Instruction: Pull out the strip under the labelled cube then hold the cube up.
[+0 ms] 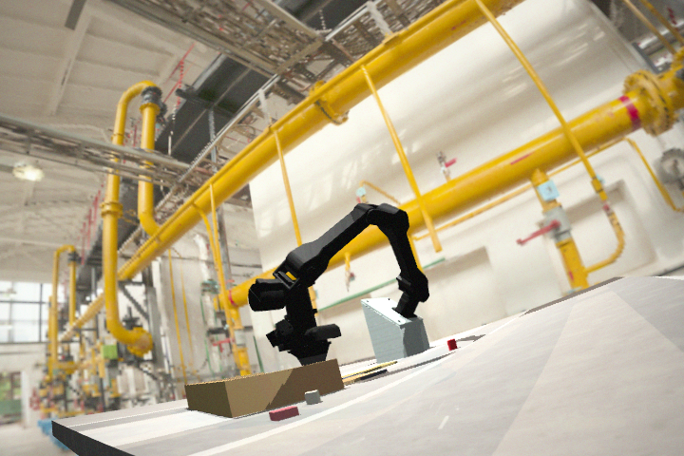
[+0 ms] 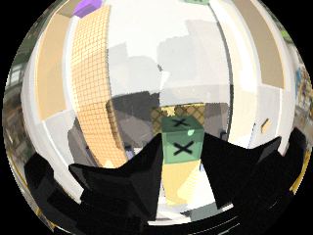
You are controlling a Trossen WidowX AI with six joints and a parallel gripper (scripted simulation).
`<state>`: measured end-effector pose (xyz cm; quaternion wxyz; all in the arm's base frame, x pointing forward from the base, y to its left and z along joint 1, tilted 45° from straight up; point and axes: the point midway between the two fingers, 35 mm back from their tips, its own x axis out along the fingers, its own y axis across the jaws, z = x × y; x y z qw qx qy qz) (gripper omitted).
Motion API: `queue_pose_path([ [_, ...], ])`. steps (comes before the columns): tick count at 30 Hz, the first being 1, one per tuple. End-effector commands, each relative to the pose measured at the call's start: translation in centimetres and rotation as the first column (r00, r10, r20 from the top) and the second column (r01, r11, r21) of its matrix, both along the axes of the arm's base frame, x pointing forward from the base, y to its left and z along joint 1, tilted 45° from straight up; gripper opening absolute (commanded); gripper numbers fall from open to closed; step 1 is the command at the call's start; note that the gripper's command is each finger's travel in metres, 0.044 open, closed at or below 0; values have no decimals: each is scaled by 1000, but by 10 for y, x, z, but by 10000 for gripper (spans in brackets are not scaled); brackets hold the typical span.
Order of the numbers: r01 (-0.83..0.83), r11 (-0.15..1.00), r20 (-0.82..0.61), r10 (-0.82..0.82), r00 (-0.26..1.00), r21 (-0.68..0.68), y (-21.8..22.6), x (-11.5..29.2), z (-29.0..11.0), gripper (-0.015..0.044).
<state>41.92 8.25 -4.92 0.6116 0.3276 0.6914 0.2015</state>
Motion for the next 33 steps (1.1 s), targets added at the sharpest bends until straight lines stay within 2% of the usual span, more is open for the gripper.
queue_pose_path([
  [1,0,1000,-1,0,1000,-1,-11,-14,8,0],
  [11,3,1000,-5,-3,1000,2,-30,-50,24,0],
  [17,3,1000,-5,-3,1000,2,-31,-55,24,0],
  [33,3,1000,-8,-3,1000,2,-35,-113,23,0],
])
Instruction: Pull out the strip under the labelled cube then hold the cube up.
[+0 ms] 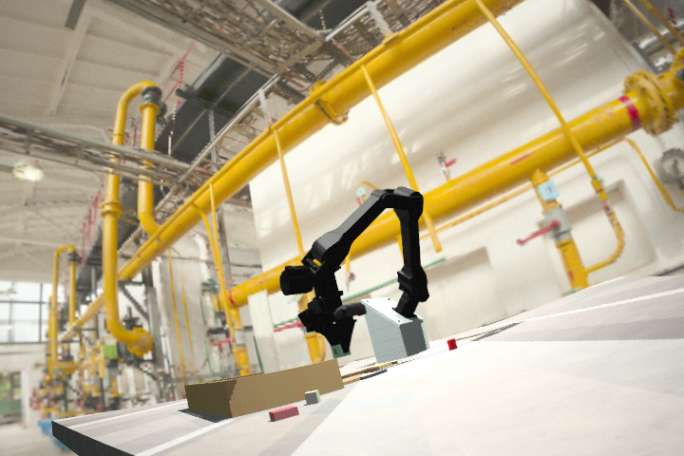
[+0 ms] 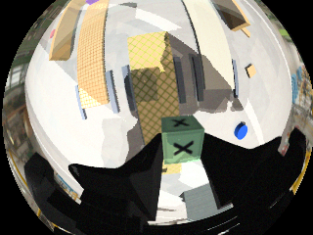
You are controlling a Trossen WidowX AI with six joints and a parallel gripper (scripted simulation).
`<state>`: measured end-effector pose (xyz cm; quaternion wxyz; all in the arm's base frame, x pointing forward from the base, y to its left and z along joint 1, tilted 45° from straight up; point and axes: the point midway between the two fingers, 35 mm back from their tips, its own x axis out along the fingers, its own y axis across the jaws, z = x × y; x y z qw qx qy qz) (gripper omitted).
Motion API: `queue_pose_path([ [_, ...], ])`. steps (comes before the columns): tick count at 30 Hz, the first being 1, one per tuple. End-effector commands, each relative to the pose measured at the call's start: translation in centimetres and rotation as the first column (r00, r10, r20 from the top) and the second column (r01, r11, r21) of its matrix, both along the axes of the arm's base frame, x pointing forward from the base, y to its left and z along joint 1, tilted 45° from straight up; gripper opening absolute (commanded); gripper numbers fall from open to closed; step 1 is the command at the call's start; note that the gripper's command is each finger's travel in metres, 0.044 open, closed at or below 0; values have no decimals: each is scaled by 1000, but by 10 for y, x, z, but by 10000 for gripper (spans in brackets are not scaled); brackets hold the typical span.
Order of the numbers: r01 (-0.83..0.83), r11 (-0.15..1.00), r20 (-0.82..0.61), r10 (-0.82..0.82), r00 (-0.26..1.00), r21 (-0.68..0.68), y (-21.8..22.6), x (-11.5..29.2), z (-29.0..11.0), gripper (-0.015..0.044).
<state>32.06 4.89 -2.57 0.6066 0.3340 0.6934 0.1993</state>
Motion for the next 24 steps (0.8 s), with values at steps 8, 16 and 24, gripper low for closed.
queue_pose_path([
  [8,-5,1000,5,5,1000,-7,-12,-18,9,0],
  [16,-5,1000,5,5,1000,-7,-27,-18,25,0],
  [24,-5,1000,5,5,1000,-7,-27,-18,25,0],
])
